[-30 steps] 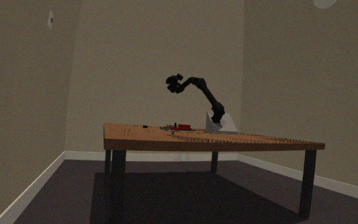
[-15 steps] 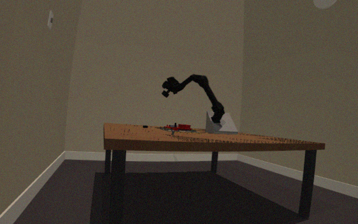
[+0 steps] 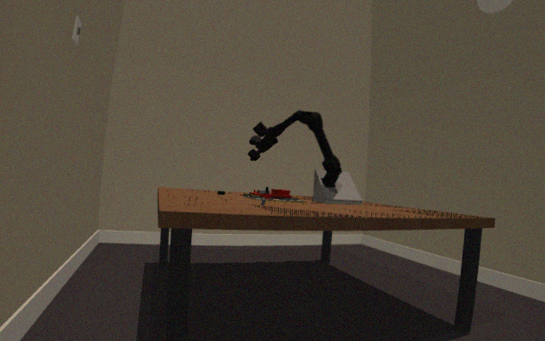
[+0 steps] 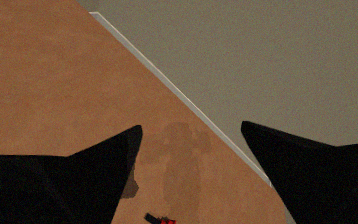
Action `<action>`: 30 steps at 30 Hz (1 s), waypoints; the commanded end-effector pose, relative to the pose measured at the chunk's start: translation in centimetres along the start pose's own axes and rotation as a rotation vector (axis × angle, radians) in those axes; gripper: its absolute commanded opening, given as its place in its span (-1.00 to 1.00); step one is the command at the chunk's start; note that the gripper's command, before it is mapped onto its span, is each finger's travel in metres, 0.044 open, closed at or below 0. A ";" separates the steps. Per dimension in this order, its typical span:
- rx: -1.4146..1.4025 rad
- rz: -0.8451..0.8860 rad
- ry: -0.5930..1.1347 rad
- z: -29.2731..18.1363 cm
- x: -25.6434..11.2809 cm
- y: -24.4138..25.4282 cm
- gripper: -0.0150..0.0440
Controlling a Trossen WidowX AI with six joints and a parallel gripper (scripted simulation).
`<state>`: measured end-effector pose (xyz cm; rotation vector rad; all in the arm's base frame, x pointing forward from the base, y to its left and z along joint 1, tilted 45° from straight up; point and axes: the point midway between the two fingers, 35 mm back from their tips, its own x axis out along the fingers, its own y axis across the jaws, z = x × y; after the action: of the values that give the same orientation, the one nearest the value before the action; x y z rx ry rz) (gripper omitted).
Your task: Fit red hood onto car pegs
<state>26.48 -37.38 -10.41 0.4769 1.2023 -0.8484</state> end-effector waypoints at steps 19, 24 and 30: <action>0.728 0.340 0.988 -17.6 -15.3 12.1 1.00; 0.784 0.330 1.061 -18.3 -16.4 12.4 1.00; 0.784 0.330 1.061 -18.4 -16.3 12.5 1.00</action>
<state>23.12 -11.45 -2.27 1.8683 1.6180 -0.7531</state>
